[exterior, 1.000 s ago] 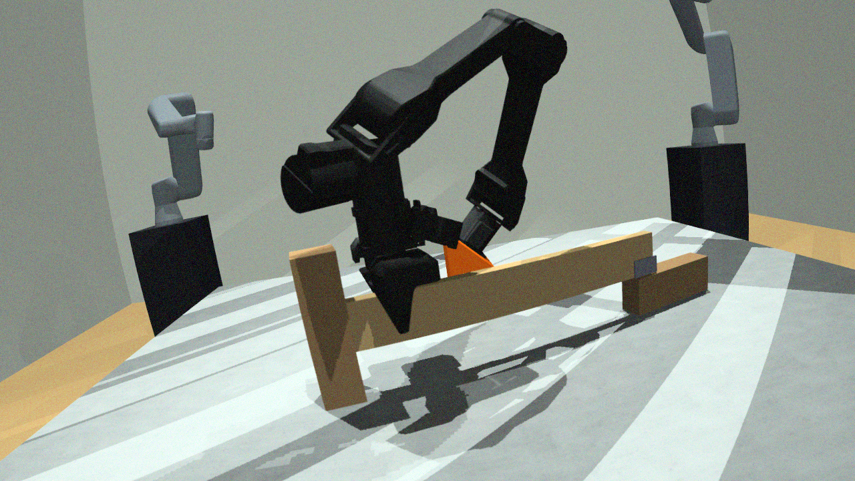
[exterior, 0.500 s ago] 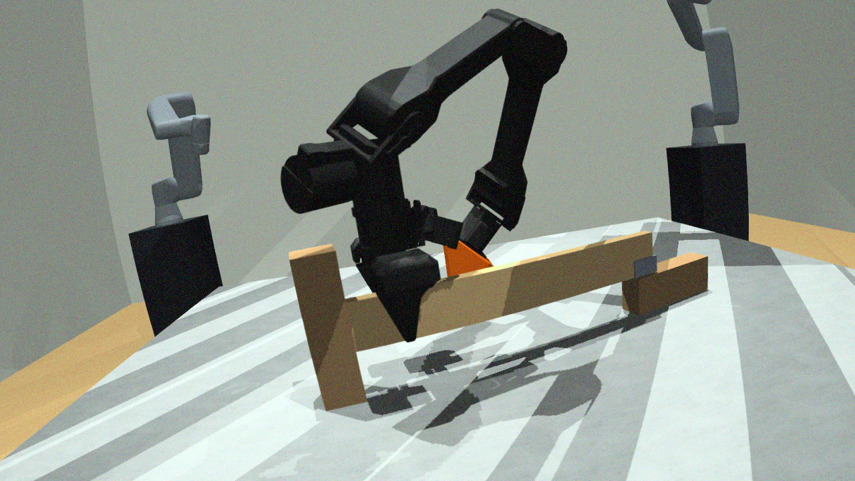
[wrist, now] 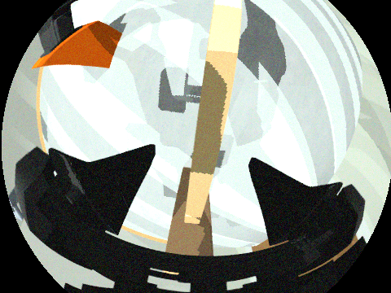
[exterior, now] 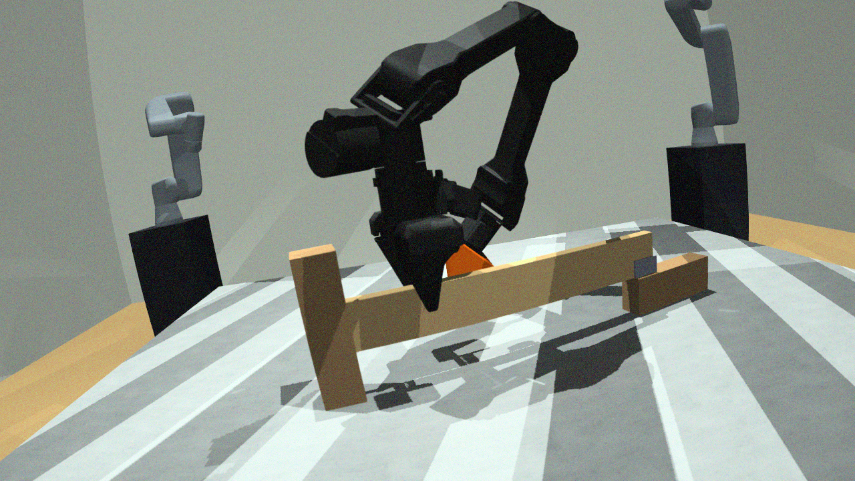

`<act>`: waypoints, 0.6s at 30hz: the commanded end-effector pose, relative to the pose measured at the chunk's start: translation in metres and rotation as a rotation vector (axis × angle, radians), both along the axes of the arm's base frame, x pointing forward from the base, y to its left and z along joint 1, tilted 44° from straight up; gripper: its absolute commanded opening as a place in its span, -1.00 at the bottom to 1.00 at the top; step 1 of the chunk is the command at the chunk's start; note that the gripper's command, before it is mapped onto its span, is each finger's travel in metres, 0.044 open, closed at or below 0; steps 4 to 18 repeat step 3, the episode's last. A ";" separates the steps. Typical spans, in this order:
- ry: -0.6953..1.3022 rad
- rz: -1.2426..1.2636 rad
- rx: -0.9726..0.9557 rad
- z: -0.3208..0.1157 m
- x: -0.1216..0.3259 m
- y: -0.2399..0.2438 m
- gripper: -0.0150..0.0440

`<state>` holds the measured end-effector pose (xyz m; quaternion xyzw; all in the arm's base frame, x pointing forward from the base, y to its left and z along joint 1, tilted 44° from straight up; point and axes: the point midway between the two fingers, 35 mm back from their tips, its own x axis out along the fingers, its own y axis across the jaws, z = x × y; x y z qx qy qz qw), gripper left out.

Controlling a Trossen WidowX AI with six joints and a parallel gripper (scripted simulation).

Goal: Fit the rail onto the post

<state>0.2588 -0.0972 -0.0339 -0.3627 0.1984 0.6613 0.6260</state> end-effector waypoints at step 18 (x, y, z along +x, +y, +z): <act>-0.001 0.006 -0.002 0.001 -0.001 0.000 1.00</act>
